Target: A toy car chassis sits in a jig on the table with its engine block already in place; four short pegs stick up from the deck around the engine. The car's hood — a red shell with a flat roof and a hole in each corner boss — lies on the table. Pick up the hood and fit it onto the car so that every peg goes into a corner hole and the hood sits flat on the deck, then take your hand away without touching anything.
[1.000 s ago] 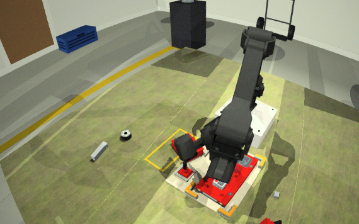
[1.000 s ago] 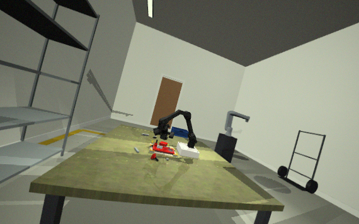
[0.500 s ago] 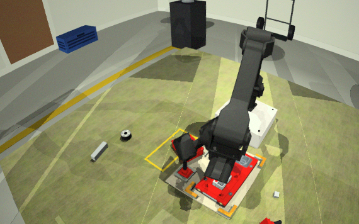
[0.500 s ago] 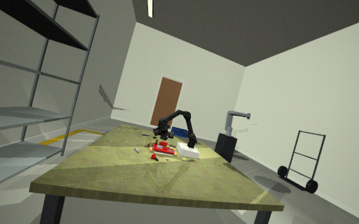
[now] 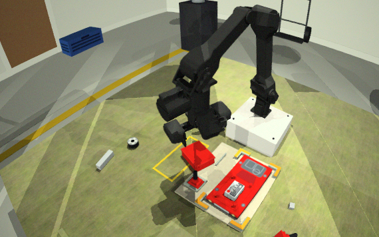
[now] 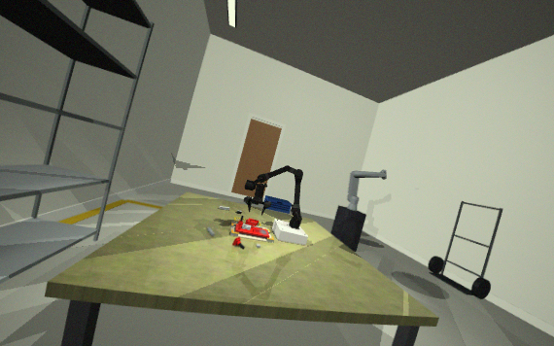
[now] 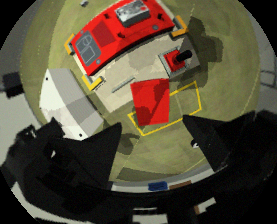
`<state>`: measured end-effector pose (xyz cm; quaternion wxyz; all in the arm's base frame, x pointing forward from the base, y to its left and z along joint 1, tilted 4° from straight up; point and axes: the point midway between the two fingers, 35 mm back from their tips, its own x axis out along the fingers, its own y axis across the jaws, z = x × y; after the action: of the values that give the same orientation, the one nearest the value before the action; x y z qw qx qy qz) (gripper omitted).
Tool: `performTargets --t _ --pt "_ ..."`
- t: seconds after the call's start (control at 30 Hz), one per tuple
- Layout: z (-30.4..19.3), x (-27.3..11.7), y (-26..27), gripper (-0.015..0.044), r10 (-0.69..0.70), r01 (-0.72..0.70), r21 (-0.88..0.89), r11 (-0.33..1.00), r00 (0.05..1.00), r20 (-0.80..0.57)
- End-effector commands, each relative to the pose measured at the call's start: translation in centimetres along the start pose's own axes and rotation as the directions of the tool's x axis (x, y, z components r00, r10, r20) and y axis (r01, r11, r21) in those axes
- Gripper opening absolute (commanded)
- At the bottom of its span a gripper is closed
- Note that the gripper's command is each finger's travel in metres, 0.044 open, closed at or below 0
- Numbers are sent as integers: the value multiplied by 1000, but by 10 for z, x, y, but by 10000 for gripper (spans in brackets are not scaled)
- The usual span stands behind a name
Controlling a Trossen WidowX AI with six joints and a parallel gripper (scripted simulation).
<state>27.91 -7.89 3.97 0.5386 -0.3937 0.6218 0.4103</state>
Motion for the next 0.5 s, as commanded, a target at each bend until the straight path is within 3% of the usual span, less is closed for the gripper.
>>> performTargets --t 0.0,0.47 --pt "0 -4 -3 440 -58 63 -35 997 992 115" --pt "0 1 -4 440 -58 63 -35 997 992 115"
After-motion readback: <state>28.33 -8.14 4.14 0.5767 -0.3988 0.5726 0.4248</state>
